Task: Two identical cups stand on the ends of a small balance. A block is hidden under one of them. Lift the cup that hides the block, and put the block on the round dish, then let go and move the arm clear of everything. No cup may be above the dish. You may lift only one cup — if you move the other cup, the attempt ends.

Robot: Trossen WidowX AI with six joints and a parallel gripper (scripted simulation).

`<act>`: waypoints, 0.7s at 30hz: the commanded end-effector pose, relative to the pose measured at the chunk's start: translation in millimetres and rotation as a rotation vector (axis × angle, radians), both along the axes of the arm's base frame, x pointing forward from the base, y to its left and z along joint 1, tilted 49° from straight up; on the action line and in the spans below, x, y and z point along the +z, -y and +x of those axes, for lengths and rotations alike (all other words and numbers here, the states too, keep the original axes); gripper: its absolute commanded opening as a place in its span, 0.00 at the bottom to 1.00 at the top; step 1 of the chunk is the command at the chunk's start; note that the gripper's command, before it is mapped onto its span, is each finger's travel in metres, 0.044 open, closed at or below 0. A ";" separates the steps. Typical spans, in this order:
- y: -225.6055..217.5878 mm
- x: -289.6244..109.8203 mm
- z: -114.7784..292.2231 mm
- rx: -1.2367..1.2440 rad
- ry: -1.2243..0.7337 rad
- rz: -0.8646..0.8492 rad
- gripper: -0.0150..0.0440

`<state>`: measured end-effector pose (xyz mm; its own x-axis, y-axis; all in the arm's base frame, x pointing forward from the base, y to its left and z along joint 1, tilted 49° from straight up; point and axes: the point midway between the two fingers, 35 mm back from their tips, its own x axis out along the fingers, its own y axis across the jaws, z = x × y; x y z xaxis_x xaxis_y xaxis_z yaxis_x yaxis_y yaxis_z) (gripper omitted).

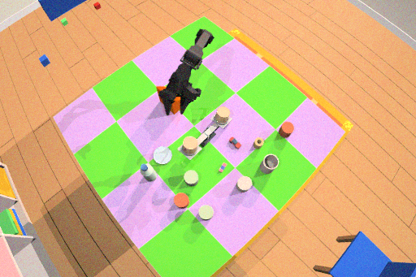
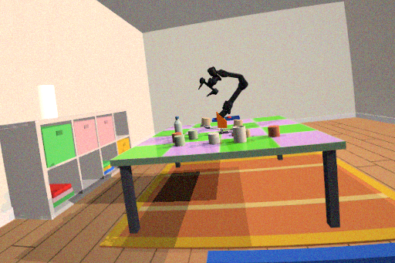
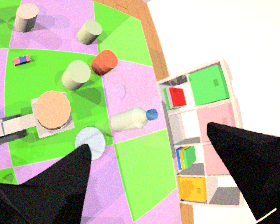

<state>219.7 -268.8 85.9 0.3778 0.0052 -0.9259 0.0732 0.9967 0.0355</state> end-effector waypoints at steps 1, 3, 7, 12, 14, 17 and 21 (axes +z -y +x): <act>-23.4 -12.5 -10.9 0.032 0.019 0.121 1.00; -35.2 -16.6 -16.0 0.044 0.037 0.184 1.00; -58.3 -21.7 -25.0 0.059 0.083 0.307 1.00; -85.3 -22.5 -33.8 0.060 0.157 0.454 1.00; -95.2 -21.3 -36.6 0.054 0.191 0.510 1.00; -108.9 -18.1 -39.9 0.039 0.247 0.591 1.00; -124.5 -11.6 -43.1 0.008 0.329 0.692 1.00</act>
<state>179.1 -156.4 71.0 0.5923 0.5181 -0.6170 -0.0477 0.7870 0.6151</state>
